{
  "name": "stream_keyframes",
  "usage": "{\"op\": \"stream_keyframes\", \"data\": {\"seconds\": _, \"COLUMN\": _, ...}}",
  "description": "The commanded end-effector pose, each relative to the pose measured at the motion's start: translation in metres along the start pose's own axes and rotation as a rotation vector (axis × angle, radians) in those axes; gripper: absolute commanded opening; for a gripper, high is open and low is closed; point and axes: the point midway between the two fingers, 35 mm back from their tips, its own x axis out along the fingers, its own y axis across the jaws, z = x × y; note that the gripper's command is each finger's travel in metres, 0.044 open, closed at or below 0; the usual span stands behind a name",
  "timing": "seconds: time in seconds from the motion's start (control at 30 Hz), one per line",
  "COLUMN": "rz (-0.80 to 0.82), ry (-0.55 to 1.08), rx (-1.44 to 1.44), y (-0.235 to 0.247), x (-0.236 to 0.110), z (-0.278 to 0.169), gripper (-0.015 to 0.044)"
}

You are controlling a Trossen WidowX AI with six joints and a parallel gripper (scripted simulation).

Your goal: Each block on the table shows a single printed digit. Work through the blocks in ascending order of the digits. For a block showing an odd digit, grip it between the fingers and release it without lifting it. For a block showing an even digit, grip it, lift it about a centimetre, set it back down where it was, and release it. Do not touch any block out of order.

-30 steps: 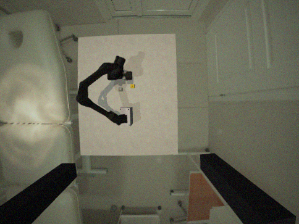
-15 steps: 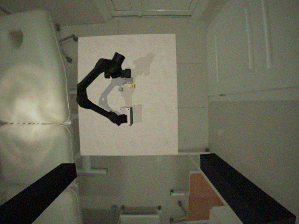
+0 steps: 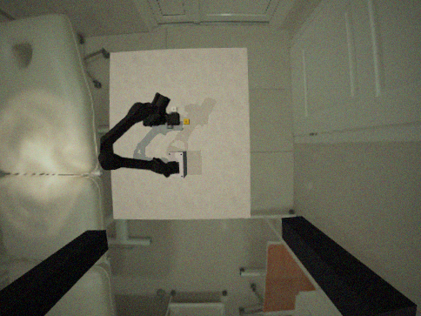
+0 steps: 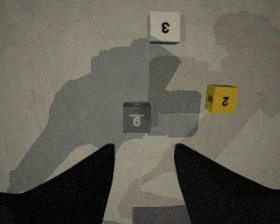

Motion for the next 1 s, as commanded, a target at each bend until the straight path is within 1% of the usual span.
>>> {"op": "stream_keyframes", "data": {"seconds": 0.0, "rz": 0.012, "ry": 0.019, "rx": 0.005, "y": 0.003, "x": 0.046, "z": -0.005, "gripper": 0.0251}}
{"op": "stream_keyframes", "data": {"seconds": 0.07, "rz": 0.016, "ry": 0.019, "rx": 0.004, "y": 0.005, "x": 0.066, "z": -0.008, "gripper": 0.0304}}
{"op": "stream_keyframes", "data": {"seconds": 0.17, "rz": 0.017, "ry": 0.019, "rx": 0.004, "y": 0.005, "x": 0.069, "z": -0.009, "gripper": 0.0383}}
{"op": "stream_keyframes", "data": {"seconds": 0.2, "rz": 0.017, "ry": 0.019, "rx": 0.004, "y": 0.005, "x": 0.069, "z": -0.009, "gripper": 0.04}}
{"op": "stream_keyframes", "data": {"seconds": 0.97, "rz": 0.019, "ry": 0.019, "rx": 0.004, "y": 0.006, "x": 0.104, "z": -0.009, "gripper": 0.04}}
